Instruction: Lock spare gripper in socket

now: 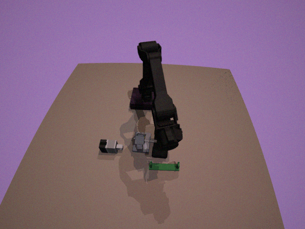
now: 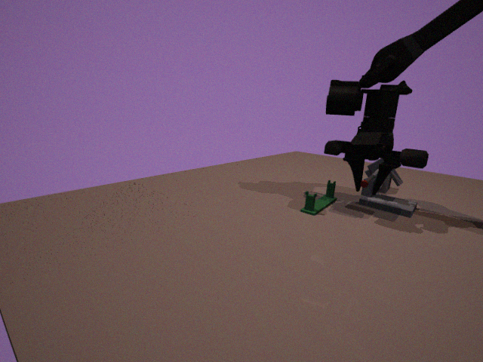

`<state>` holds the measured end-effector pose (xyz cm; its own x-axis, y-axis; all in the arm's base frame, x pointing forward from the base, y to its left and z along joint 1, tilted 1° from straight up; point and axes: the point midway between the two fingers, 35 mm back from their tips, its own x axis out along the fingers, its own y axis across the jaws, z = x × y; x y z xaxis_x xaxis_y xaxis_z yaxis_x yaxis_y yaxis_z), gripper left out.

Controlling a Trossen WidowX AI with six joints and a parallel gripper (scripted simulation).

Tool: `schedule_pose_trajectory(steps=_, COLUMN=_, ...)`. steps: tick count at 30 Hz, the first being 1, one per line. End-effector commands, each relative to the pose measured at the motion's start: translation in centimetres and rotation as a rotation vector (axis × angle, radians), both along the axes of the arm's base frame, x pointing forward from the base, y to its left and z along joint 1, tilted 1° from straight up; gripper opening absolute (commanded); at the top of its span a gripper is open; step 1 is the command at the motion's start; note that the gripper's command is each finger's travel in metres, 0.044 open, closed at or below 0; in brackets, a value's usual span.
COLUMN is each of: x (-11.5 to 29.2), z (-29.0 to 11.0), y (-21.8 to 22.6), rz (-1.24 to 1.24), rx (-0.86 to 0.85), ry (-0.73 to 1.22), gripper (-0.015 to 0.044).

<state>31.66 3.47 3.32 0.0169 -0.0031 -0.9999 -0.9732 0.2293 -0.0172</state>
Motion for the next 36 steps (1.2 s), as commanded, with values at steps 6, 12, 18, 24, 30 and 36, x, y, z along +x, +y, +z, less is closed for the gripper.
schedule_pose_trajectory(steps=6, x=0.0, z=0.0, y=0.0, rz=-0.003, rx=-0.003, ry=-0.002, gripper=0.0000)
schedule_pose_trajectory(steps=12, x=0.0, z=0.0, y=0.0, rz=-0.002, rx=0.000, ry=-0.002, gripper=0.0000)
schedule_pose_trajectory(steps=18, x=0.0, z=0.4, y=0.3, rz=0.004, rx=0.077, ry=-0.014, gripper=0.0000)
schedule_pose_trajectory(steps=24, x=0.1, z=0.9, y=0.7, rz=0.009, rx=0.146, ry=-0.027, gripper=0.0000)
schedule_pose_trajectory(steps=30, x=0.1, z=1.0, y=1.1, rz=0.011, rx=0.154, ry=-0.030, gripper=0.0000)
schedule_pose_trajectory(steps=36, x=0.2, z=1.2, y=1.5, rz=0.010, rx=0.159, ry=-0.032, gripper=0.0000)
